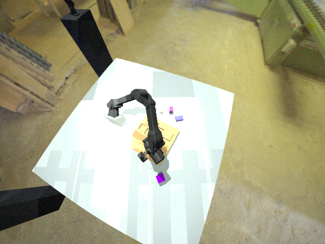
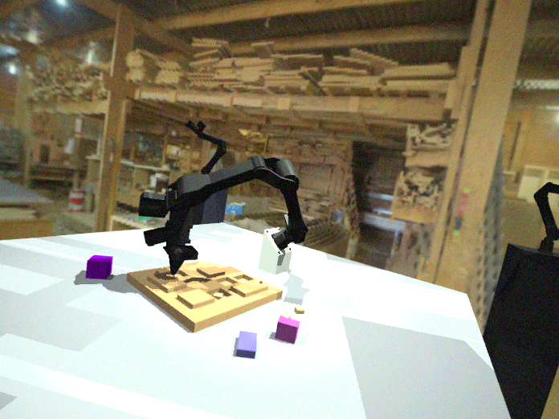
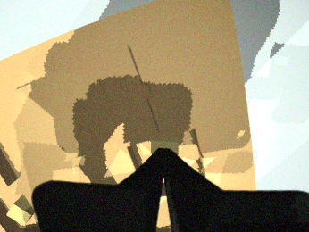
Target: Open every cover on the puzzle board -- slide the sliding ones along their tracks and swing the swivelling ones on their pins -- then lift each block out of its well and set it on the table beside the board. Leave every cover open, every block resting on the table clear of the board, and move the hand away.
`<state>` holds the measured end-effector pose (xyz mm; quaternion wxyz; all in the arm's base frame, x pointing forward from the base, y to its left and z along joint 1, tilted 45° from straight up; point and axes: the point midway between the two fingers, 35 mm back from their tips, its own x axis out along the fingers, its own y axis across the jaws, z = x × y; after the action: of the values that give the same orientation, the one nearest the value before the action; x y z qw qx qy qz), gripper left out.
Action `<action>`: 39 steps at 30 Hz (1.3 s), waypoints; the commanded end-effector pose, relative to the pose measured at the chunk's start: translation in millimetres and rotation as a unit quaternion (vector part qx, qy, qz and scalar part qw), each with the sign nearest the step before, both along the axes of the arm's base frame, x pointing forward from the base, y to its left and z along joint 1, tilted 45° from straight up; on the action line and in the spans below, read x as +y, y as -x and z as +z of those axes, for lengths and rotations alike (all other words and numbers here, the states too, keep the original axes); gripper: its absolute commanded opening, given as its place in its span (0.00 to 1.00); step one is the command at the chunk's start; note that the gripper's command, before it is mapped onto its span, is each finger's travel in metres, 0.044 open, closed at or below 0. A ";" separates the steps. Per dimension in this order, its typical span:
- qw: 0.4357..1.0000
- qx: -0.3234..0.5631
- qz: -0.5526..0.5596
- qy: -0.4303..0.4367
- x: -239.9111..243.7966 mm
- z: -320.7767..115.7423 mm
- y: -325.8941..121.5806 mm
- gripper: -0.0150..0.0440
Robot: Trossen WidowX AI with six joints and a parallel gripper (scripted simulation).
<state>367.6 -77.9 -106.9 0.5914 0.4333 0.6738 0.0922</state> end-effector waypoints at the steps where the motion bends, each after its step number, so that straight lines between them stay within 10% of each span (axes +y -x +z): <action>1: 1.000 0.004 -0.002 -0.003 2.3 -1.5 1.5 0.25; 39: 1.000 0.006 -0.004 -0.003 5.0 -4.5 14.1 0.25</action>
<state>355.8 -74.6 -110.5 0.5896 0.4369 0.6734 0.0899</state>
